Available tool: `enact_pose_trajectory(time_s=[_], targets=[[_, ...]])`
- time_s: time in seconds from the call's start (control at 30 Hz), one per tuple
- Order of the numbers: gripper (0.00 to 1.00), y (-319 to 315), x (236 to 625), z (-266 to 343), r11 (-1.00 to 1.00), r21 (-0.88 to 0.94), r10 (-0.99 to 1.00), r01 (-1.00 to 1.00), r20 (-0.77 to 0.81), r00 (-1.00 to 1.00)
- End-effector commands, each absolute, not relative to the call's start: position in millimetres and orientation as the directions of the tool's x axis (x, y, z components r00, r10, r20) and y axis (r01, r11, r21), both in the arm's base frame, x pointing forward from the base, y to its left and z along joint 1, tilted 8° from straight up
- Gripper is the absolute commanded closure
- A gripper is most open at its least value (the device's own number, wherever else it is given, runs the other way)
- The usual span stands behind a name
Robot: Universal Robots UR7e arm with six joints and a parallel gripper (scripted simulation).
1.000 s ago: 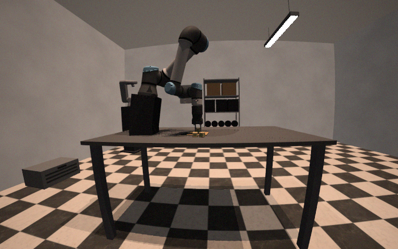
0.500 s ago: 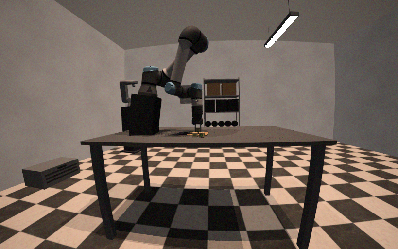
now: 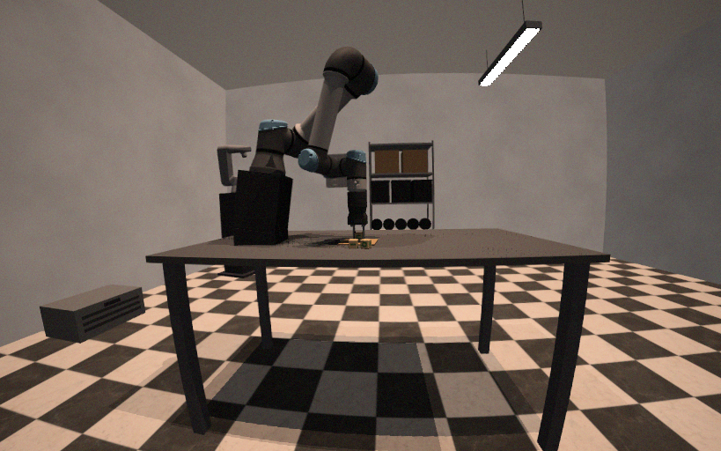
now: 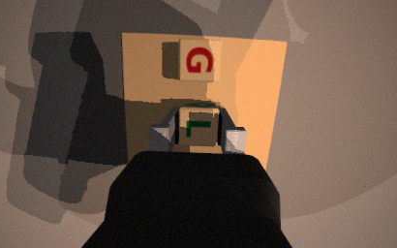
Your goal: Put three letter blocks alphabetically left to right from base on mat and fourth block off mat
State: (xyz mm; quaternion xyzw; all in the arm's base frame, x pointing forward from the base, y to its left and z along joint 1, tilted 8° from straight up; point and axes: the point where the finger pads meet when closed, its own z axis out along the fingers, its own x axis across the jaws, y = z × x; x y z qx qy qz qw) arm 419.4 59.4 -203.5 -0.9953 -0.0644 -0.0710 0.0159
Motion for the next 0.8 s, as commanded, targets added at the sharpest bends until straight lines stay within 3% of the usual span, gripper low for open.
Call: enact_pose_trajectory(time_s=[0.0,0.77], targets=[[0.43,59.6,420.3,-203.1,-0.991,-0.021,0.127,0.131,0.145,0.981],[0.43,59.7,421.1,-207.1,-0.991,-0.021,0.127,0.131,0.145,0.981]])
